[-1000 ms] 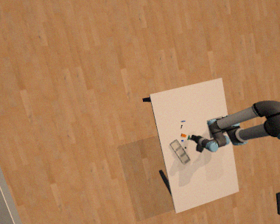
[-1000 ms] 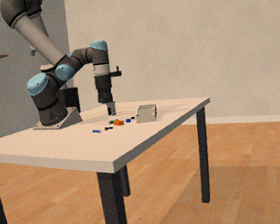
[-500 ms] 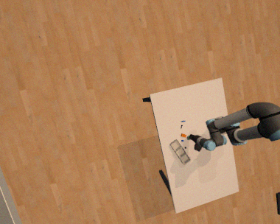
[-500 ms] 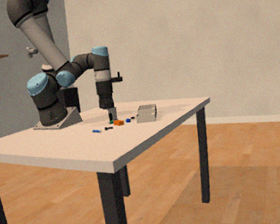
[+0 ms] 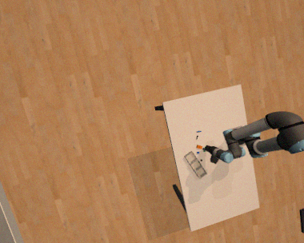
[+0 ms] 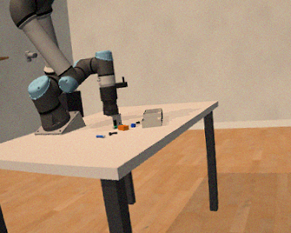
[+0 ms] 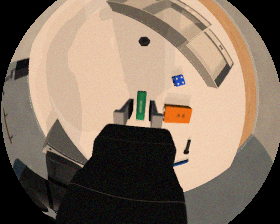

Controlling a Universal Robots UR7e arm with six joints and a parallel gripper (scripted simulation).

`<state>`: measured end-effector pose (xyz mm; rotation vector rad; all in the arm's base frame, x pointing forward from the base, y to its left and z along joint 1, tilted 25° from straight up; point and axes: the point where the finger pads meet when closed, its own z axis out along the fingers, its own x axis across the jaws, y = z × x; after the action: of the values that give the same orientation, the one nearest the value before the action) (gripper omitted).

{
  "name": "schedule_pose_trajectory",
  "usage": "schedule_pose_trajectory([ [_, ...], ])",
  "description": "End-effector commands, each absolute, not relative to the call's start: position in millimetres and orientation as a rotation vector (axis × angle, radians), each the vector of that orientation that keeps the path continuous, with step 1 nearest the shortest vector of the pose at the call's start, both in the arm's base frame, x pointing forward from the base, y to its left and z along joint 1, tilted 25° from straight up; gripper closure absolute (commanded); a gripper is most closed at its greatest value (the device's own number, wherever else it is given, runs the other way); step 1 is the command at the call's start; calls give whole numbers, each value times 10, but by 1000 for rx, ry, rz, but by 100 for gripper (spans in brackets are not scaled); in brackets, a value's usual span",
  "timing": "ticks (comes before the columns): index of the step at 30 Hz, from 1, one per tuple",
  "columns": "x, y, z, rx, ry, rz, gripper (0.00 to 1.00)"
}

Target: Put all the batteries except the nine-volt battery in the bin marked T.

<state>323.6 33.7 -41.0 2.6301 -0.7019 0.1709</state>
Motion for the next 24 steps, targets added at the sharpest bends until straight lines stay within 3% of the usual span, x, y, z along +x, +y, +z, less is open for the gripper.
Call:
schedule_pose_trajectory([
  [1, 3239, 337, -409, 2630, -702, 173, 40],
  [2, 3238, 337, -409, 2630, -702, 173, 40],
  [3, 3238, 336, -409, 2630, -702, 173, 69],
  [24, 3238, 337, -408, 2630, -702, 173, 69],
])
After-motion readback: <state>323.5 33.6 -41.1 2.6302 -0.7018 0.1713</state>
